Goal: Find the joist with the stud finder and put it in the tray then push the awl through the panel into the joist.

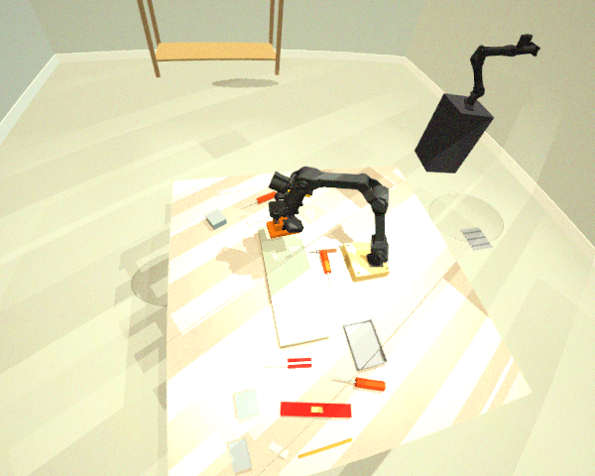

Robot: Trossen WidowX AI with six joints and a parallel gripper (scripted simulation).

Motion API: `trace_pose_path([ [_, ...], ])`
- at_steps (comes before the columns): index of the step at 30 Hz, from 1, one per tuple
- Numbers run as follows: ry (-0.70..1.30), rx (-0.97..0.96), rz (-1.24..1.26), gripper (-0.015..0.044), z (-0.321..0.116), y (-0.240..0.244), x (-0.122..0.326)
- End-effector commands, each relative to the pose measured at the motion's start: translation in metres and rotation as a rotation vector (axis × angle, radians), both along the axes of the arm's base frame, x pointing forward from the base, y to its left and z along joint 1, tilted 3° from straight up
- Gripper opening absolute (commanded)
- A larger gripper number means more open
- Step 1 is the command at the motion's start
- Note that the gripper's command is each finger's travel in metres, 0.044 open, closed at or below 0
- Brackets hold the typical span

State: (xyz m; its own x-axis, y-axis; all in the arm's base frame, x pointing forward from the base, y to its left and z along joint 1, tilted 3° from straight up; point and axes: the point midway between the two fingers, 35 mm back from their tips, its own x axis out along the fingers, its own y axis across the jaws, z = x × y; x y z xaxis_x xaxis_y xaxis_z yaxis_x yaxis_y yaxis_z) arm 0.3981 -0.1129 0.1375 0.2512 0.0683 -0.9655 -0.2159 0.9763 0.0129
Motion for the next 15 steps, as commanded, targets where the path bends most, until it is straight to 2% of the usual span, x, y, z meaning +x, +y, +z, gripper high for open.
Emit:
trace_pose_path([
  [1, -0.01, 0.001, 0.078, 0.0, 0.001, 0.03, 0.005],
  [15, -0.017, 0.008, 0.323, 0.0, 0.0, 0.131, 0.003],
])
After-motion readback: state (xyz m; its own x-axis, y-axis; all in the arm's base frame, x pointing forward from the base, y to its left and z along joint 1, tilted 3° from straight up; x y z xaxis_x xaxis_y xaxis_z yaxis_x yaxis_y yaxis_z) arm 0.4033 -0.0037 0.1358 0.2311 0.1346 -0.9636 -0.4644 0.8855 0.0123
